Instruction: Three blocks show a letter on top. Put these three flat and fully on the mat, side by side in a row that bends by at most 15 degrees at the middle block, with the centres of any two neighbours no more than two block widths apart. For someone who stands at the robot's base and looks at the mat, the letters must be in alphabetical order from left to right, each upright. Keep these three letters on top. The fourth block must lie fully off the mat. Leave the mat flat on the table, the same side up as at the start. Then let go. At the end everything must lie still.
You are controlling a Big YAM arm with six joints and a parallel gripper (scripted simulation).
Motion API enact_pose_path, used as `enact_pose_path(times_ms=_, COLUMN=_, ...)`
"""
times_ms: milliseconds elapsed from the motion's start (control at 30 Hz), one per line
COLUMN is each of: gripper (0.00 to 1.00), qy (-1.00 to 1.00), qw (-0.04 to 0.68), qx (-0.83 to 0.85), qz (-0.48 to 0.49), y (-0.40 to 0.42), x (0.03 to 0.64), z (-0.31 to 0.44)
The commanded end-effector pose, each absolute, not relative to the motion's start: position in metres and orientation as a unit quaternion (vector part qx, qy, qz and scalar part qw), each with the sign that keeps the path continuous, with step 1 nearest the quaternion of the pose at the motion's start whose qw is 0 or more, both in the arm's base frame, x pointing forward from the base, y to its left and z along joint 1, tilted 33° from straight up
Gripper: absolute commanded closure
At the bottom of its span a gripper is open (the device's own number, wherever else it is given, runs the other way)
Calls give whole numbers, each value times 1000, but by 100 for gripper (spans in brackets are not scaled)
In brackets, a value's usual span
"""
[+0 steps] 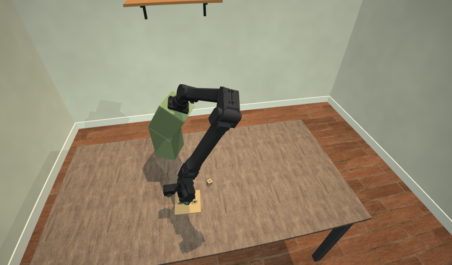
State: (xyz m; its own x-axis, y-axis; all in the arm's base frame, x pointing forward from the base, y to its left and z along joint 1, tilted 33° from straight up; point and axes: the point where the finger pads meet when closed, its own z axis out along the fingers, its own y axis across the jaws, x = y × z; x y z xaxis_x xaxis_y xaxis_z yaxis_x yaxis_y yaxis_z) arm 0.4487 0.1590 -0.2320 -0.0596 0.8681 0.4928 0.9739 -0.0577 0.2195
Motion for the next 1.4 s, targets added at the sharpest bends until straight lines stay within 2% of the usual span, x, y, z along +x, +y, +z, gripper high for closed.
enact_pose_path(times_ms=0, gripper=61, qy=-677, qw=97, qx=-679, qz=-267, y=162, x=453, z=-231)
enact_pose_path(times_ms=1367, gripper=59, qy=-674, qw=95, qx=-683, qz=-265, y=144, x=450, z=-214)
